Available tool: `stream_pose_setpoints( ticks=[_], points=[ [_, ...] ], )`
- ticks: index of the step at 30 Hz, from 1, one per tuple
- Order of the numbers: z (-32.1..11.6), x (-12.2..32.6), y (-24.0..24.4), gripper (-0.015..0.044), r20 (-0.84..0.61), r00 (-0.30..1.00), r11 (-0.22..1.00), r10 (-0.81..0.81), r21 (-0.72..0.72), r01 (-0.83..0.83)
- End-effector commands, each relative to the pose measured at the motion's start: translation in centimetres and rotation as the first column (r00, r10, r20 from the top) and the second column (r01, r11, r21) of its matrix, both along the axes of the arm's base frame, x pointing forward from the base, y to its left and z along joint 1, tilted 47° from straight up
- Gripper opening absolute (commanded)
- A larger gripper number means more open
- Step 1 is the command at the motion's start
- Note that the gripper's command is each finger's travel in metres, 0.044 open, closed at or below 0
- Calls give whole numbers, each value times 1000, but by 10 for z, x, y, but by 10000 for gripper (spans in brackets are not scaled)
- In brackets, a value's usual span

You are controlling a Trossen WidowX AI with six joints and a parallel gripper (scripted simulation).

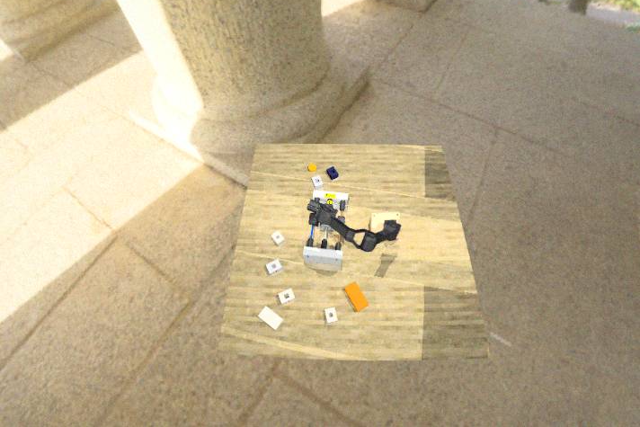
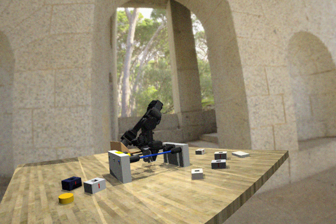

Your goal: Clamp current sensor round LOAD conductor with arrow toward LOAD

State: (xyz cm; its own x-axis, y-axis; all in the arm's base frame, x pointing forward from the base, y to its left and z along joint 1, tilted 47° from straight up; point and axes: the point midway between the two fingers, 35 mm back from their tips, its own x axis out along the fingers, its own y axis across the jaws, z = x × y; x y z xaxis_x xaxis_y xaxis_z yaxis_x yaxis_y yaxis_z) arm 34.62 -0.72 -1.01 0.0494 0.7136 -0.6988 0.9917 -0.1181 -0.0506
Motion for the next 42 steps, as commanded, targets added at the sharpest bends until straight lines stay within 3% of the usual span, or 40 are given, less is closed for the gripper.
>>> stream_pose_setpoints(
  ticks=[1, 18, 29, 42],
  points=[
    [0, 0, 0, 400, 1, 1000, 1000, 0, 0, 0],
    [0, 0, 0, 287, 1, 1000, 1000, 0, 0, 0],
    [0, 0, 0, 0, 1, 1000, 1000, 0, 0, 0],
    [0, 0, 0, 0, 1, 1000, 1000, 0, 0, 0]
  ],
)
